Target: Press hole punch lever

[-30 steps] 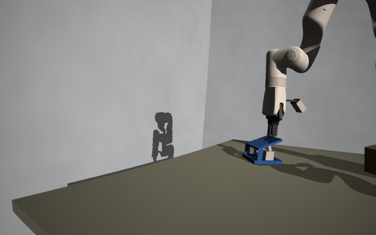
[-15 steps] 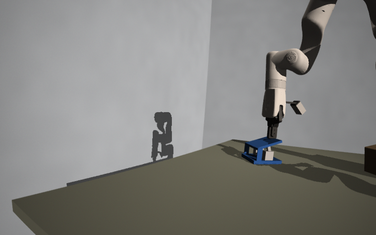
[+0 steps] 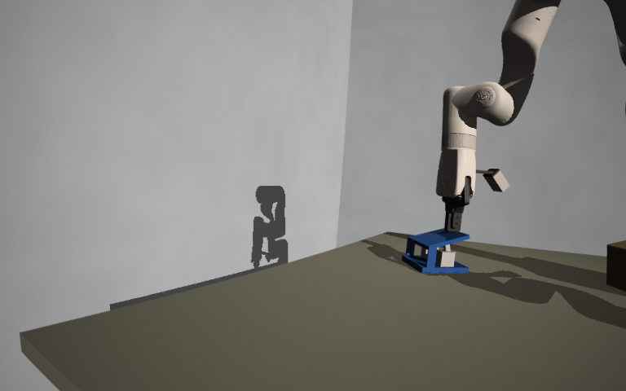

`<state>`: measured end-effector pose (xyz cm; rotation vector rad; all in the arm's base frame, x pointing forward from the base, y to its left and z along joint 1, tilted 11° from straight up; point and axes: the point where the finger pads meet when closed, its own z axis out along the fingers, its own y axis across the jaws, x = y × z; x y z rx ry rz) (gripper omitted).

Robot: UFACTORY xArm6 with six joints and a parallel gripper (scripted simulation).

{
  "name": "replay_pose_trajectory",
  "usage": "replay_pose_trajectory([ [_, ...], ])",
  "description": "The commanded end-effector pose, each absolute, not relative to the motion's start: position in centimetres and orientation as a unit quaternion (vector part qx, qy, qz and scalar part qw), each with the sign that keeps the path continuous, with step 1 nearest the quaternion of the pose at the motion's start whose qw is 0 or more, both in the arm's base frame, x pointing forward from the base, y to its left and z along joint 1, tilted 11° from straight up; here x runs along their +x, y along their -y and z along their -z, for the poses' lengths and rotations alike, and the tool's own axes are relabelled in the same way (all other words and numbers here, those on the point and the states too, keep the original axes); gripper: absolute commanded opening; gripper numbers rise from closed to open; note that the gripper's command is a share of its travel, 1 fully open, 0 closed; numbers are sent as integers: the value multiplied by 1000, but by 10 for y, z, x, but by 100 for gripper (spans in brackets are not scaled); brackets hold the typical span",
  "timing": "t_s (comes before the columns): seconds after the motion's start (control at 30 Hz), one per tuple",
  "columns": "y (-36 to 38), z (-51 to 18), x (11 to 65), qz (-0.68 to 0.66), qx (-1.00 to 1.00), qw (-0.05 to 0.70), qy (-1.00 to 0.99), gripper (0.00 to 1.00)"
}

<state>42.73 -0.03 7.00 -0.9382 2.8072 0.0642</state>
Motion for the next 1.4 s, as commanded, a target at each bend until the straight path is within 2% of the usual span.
replay_pose_trajectory([
  [0.0,0,-71,428,-21,-316,92,-944,0],
  [1.37,-2,-51,431,-21,-316,92,-944,0],
])
